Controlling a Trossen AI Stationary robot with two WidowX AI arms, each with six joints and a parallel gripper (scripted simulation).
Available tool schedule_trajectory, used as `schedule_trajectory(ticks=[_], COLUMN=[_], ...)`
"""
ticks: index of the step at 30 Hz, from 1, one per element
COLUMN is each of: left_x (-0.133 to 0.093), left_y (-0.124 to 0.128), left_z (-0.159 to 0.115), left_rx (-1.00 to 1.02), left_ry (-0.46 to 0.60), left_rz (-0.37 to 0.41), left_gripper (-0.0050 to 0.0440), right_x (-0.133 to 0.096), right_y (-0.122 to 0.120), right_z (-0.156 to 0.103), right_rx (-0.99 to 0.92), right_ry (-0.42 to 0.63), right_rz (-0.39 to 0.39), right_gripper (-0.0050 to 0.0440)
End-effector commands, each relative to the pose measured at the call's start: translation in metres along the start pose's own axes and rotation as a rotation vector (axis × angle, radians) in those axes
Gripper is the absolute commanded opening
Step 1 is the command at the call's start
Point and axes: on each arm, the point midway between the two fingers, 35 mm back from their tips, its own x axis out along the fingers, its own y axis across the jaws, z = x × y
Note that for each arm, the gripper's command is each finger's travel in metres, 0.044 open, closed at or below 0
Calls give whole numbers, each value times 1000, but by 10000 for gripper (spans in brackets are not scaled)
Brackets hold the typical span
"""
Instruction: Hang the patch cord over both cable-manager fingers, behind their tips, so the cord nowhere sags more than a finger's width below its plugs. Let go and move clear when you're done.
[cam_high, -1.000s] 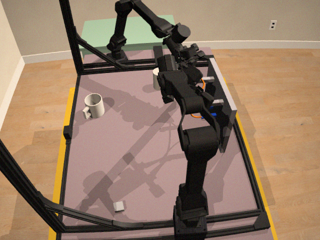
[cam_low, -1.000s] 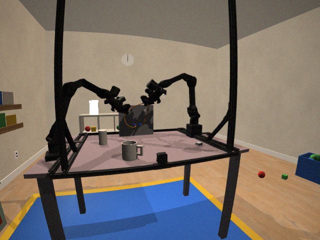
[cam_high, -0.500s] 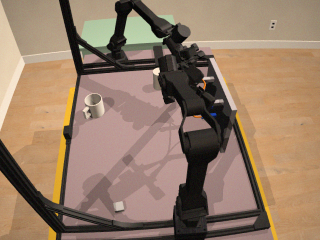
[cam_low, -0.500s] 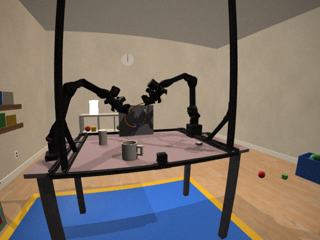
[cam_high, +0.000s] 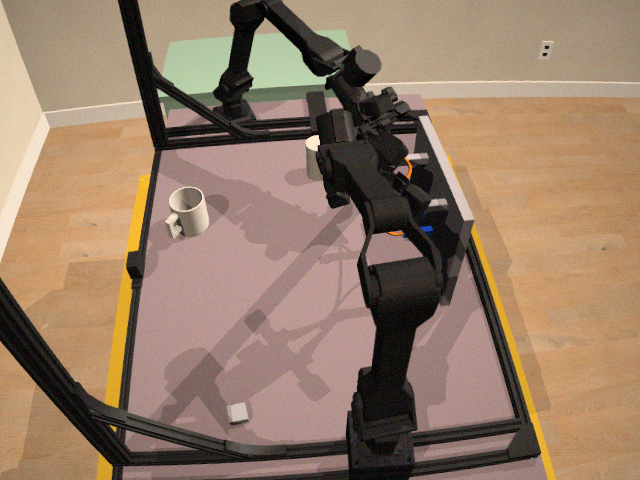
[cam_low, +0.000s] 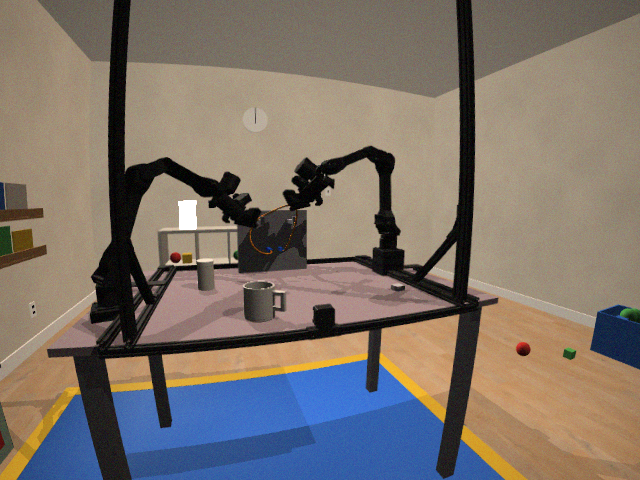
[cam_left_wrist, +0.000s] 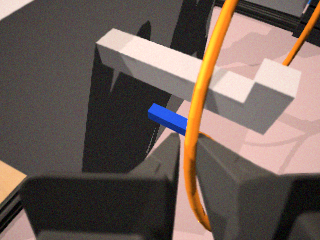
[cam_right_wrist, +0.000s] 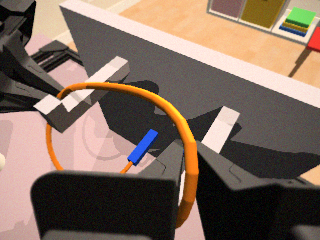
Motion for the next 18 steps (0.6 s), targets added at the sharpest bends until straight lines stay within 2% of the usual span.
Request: schedule_trajectory(ticks=[1, 18], left_x=[-7, -7], left_y=[2, 2], left_z=[10, 10], left_rx=[2, 2], left_ry=[-25, -25], left_rz=[7, 7], left_gripper=[40, 40], right_x=[-5, -5], right_y=[-3, -4], right_z=[8, 7], right_rx=[15, 20], right_ry=[-11, -12], right_rz=[10, 12], right_gripper=[25, 25])
